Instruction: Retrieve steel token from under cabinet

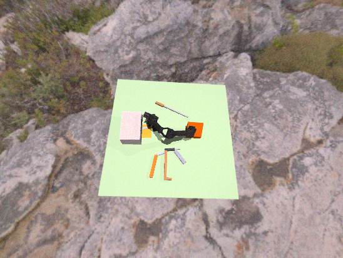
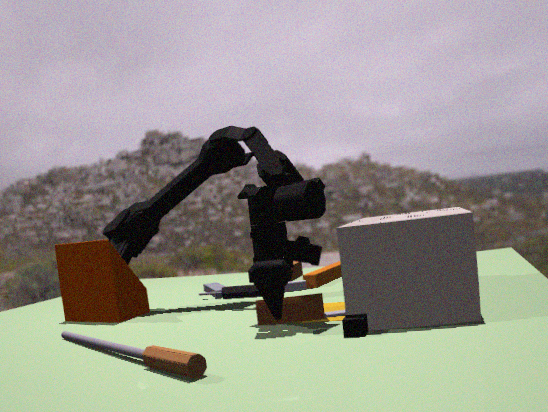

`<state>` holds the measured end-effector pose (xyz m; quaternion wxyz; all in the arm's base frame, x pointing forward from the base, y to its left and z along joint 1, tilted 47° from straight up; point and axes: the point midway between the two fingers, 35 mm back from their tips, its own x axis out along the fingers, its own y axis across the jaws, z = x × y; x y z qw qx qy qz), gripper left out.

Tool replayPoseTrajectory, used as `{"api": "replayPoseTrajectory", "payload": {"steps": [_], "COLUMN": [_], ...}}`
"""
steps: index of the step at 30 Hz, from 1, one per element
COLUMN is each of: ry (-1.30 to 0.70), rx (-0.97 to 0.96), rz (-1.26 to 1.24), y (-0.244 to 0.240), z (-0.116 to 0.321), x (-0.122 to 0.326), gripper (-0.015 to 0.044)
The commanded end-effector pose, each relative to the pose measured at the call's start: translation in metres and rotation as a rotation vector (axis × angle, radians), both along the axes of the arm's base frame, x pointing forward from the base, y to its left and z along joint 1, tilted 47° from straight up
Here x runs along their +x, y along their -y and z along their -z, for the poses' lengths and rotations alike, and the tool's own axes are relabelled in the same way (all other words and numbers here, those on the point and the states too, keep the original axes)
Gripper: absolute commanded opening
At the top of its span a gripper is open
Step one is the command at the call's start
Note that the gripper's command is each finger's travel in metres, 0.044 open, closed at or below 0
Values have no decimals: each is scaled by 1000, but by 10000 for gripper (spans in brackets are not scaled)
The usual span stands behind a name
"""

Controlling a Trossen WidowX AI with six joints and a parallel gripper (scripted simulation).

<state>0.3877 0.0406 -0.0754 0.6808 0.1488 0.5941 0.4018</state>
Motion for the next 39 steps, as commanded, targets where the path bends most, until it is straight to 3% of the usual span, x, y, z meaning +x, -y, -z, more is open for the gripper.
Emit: {"api": "replayPoseTrajectory", "payload": {"steps": [1, 39], "ry": [-1, -3], "rx": [6, 5], "rz": [-1, -1], "y": [1, 14], "z": [2, 15], "x": [-7, -47], "gripper": [0, 0]}}
